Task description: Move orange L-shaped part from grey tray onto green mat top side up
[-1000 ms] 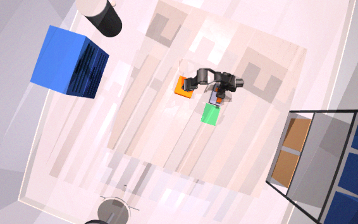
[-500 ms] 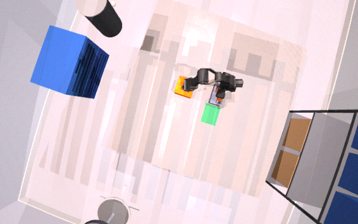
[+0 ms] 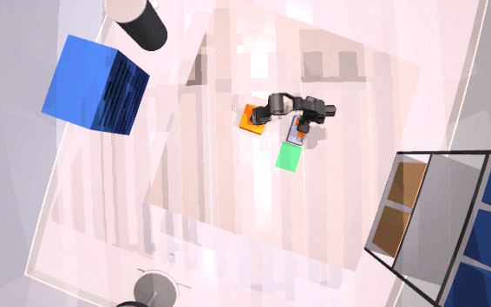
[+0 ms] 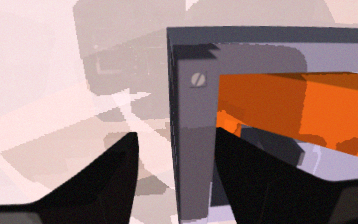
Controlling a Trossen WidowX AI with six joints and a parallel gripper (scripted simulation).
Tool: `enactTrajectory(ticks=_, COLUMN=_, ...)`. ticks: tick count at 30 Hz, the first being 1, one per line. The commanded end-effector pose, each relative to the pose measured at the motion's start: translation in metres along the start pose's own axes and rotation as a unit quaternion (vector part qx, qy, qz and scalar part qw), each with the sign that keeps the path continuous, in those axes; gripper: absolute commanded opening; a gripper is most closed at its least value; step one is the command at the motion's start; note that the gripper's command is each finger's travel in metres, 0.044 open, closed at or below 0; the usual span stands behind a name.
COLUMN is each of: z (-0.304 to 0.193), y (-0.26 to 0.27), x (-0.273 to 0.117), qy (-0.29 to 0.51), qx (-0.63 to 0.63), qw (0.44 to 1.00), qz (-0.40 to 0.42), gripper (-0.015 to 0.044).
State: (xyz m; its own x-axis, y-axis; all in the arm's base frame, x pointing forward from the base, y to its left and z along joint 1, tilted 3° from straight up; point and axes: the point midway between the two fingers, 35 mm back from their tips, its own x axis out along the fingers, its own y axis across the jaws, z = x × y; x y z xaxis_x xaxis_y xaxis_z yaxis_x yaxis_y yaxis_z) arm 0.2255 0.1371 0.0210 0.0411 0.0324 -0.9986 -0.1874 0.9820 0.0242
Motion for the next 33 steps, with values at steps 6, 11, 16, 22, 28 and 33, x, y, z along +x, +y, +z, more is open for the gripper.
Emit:
enactTrajectory(ticks=6, z=0.001, y=-0.01, x=-0.085, qy=-0.014, qx=0.0, qw=1.0, qz=0.002, gripper=0.018)
enactTrajectory(ticks=11, z=0.004, y=-0.008, x=-0.084, qy=-0.021, qx=0.001, qw=1.0, qz=0.006, gripper=0.018)
enactTrajectory(ticks=16, z=0.004, y=-0.008, x=-0.084, qy=-0.021, qx=0.001, qw=1.0, qz=0.006, gripper=0.018)
enactTrajectory(ticks=22, z=0.004, y=-0.008, x=-0.084, qy=-0.021, qx=0.001, qw=1.0, qz=0.006, gripper=0.018)
enactTrajectory(ticks=28, z=0.004, y=-0.008, x=-0.084, qy=-0.021, qx=0.001, qw=1.0, qz=0.006, gripper=0.018)
enactTrajectory(ticks=33, z=0.004, y=-0.008, x=-0.084, qy=-0.021, qx=0.001, qw=1.0, qz=0.006, gripper=0.018)
